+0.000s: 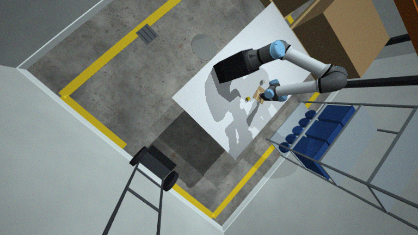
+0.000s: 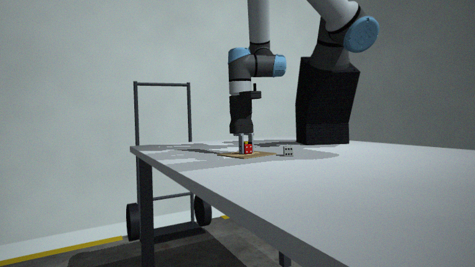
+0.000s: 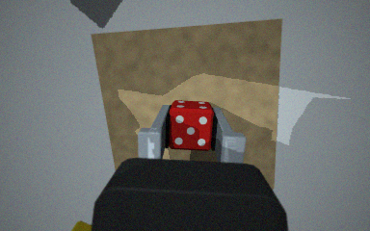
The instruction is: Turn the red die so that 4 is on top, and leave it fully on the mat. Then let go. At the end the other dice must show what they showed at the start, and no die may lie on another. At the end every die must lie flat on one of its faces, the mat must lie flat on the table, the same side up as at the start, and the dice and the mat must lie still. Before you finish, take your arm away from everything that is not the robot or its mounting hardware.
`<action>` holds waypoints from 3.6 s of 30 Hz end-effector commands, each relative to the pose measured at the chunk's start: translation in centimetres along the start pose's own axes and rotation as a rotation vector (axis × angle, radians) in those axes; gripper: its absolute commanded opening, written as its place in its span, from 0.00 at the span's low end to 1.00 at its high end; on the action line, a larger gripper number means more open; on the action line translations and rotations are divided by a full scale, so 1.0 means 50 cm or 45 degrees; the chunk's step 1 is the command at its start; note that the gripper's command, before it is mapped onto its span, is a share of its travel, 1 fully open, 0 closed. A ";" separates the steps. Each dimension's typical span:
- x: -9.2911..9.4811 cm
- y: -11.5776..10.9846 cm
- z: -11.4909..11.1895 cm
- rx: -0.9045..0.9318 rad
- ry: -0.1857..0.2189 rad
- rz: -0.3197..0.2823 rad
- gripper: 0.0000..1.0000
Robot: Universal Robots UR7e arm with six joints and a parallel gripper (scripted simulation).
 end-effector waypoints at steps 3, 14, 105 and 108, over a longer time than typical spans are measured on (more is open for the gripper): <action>0.000 0.000 0.001 0.000 -0.002 0.000 0.57; 0.000 0.000 0.001 0.000 -0.002 0.000 0.57; -0.151 0.000 0.001 0.000 -0.002 0.000 0.87; -0.162 0.000 0.001 0.000 -0.002 0.000 0.87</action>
Point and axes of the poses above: the point where the finger pads meet when closed, its own x axis out along the fingers, its own z axis across the jaws, y = z × x, the point moved 2 cm from there along -x, back along the fingers, and after that the axes turned 12 degrees about x, right-handed, at the moved point
